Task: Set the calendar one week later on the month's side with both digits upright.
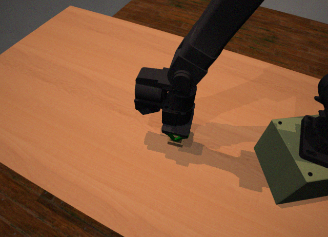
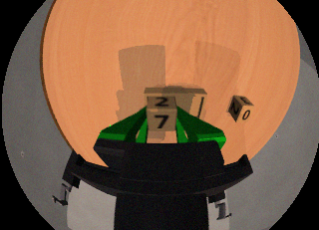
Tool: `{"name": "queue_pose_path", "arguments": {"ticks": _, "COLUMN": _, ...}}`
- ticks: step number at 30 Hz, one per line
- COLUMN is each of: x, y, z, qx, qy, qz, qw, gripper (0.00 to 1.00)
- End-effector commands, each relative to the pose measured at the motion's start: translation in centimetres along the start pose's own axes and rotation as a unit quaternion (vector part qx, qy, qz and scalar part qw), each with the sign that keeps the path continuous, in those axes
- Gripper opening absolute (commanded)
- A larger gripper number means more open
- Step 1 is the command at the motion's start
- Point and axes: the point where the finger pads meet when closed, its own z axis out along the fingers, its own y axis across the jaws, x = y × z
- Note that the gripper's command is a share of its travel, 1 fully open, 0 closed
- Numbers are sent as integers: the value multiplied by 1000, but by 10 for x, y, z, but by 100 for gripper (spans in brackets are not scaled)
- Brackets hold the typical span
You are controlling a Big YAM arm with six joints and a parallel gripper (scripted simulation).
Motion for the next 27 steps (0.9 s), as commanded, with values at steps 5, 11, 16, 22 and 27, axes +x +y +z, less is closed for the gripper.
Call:
{"name": "queue_pose_path", "arguments": {"ticks": 5, "x": -3, "y": -3, "z": 4, "qx": 2, "qy": -5, "qz": -1, "qw": 1000, "gripper": 27}}
{"name": "queue_pose_path", "arguments": {"ticks": 11, "x": -3, "y": -3, "z": 2, "qx": 2, "qy": -6, "qz": -1, "qw": 1000, "gripper": 27}}
{"name": "queue_pose_path", "arguments": {"ticks": 16, "x": -5, "y": -3, "z": -2, "qx": 2, "qy": -10, "qz": -1, "qw": 1000, "gripper": 27}}
{"name": "queue_pose_path", "arguments": {"ticks": 22, "x": -6, "y": -3, "z": -9, "qx": 2, "qy": -11, "qz": -1, "qw": 1000, "gripper": 27}}
{"name": "queue_pose_path", "arguments": {"ticks": 27, "x": -6, "y": -3, "z": -11, "qx": 2, "qy": -11, "qz": -1, "qw": 1000, "gripper": 27}}
